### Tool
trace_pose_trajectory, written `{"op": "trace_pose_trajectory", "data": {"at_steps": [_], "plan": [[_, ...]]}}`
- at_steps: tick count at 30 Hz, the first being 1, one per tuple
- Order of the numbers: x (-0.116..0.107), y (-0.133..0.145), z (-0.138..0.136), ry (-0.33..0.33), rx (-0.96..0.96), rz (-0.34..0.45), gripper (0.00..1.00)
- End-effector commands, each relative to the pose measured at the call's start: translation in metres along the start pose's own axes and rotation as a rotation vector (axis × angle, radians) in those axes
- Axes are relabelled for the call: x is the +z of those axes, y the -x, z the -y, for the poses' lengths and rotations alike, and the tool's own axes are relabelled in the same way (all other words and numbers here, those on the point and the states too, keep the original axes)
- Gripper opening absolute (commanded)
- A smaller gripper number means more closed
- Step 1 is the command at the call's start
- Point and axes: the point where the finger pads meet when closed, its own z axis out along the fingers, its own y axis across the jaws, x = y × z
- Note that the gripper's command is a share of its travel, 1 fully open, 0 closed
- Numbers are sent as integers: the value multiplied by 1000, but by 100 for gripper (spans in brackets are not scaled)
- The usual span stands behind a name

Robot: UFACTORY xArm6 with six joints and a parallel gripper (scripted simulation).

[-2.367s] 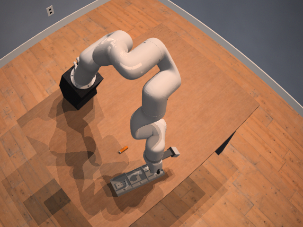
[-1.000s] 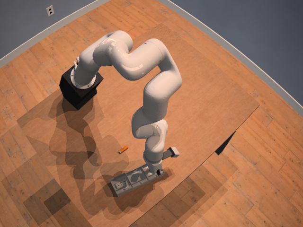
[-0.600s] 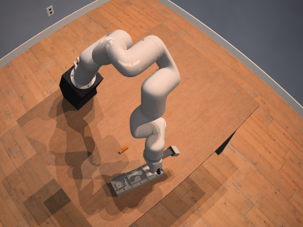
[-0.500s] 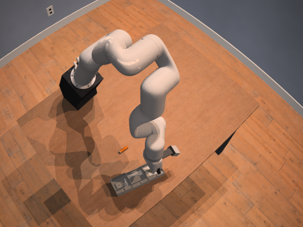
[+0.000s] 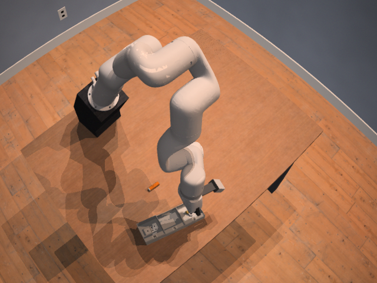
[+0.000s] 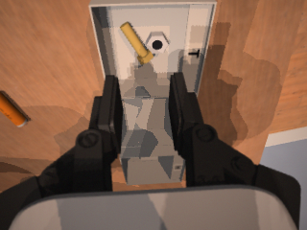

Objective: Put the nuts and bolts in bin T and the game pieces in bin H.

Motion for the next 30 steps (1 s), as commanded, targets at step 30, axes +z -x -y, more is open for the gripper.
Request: {"op": "trace_pose_trajectory", "data": {"at_steps": [30], "plan": [[-109,-1,-2,3,0,1,100]]}}
